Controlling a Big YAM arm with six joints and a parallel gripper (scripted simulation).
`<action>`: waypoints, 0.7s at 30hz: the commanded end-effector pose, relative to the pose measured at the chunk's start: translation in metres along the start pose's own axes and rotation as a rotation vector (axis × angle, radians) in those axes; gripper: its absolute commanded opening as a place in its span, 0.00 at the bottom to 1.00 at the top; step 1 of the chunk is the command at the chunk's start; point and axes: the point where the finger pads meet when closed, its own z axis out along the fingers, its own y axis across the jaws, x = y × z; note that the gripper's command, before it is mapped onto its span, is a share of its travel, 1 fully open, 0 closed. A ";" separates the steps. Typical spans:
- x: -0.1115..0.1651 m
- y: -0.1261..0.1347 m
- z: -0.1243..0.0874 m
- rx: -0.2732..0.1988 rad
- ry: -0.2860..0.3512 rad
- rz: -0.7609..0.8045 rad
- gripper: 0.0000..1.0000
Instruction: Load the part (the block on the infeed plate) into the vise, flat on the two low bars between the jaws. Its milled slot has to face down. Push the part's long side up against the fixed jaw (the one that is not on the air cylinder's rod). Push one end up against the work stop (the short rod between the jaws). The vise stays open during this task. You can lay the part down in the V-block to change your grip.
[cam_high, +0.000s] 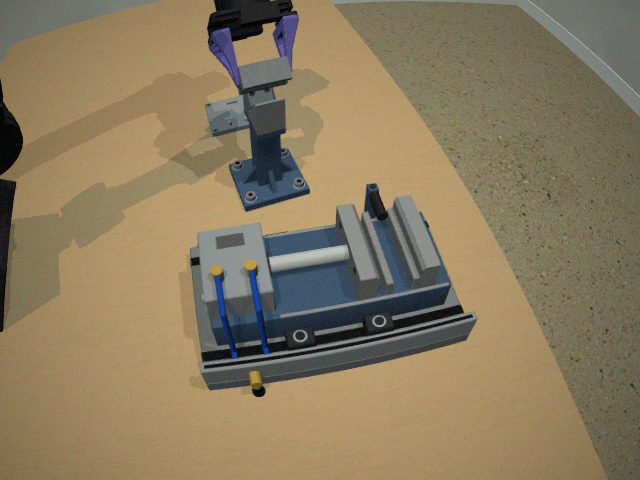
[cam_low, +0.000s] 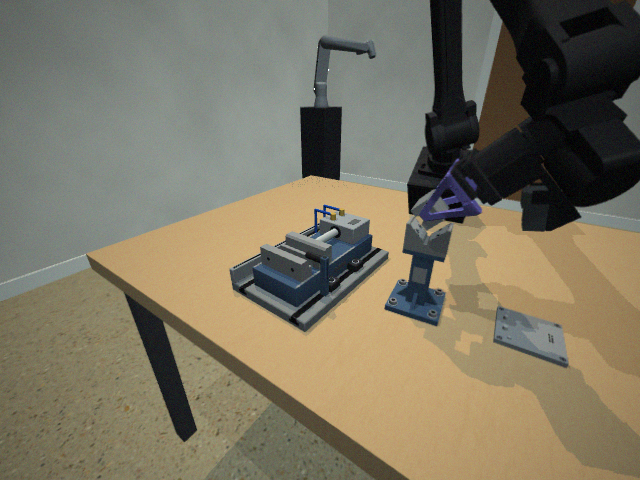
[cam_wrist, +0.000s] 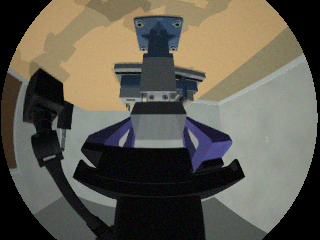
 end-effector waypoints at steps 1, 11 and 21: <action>0.001 -0.009 -0.013 0.032 -0.033 0.017 0.00; 0.005 -0.005 -0.003 0.014 -0.039 0.021 0.00; 0.005 -0.003 -0.001 0.011 -0.091 0.019 0.00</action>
